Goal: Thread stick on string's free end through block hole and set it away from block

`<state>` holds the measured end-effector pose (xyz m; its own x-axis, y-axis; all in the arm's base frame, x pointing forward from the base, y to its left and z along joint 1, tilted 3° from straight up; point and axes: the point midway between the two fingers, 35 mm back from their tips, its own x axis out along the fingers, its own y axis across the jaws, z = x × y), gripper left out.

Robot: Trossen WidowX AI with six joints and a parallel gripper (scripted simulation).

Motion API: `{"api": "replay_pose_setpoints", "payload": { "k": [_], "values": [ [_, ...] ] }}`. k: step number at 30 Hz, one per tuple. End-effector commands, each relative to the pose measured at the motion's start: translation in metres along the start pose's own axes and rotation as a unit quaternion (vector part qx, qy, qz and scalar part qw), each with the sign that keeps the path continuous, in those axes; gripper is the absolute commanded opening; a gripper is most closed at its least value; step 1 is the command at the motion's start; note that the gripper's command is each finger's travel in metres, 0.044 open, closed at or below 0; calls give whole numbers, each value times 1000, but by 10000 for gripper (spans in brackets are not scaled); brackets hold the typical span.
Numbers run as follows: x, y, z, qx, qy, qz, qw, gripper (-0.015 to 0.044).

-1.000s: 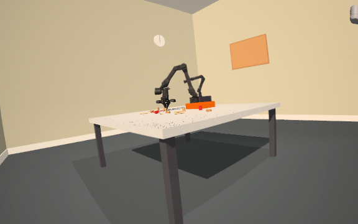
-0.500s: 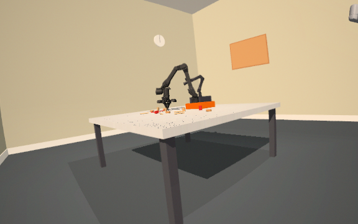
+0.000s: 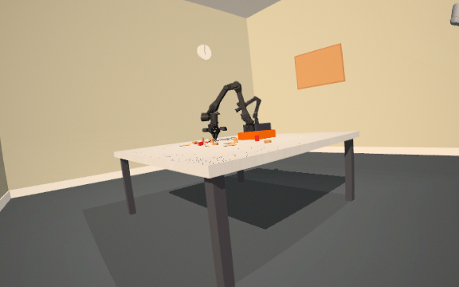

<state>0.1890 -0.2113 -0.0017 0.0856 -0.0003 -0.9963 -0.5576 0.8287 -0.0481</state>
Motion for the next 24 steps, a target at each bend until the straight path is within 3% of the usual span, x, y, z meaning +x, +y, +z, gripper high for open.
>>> {"api": "replay_pose_setpoints", "payload": {
  "k": [1, 24],
  "values": [
    [-1, 0, -6, 15, 0, 0, 1000, 0],
    [-4, 6, -37, 59, 0, -4, 998, 0]
  ]
}}
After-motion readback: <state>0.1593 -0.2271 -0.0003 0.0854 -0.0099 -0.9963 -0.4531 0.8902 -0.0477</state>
